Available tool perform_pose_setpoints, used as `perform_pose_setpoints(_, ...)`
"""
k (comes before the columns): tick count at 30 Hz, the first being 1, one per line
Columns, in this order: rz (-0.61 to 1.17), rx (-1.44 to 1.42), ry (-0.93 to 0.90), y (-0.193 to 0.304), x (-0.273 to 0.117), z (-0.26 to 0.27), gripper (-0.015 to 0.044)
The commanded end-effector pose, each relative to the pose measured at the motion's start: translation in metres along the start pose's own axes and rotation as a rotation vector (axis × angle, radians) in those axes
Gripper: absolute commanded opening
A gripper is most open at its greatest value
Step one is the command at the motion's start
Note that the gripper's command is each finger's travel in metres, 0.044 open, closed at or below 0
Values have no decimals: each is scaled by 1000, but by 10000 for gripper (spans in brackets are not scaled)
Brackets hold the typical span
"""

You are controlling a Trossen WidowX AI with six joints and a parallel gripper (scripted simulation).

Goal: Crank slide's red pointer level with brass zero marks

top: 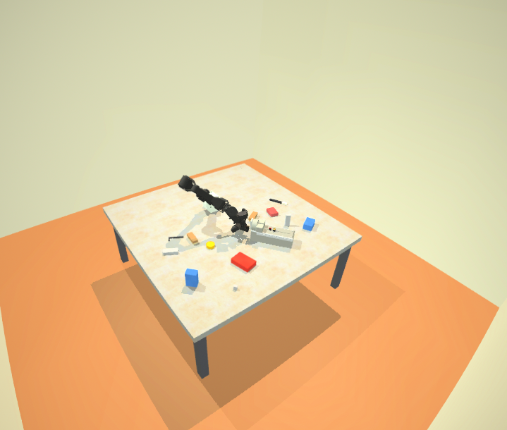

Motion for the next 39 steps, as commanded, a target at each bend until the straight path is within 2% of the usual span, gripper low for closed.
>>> perform_pose_setpoints(1,3,-12,-21,2,0,8,0)
perform_pose_setpoints(39,3,-12,-21,1,-1,11,0)
Point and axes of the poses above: the point midway between the two fingers, 35 mm back from their tips, its own x axis out along the fingers, its own z axis across the jaws, y = z × x, the point moved 6 cm from there along -x, back along the fingers, and after that the axes turned 11 degrees about x, right-handed, at the moved point
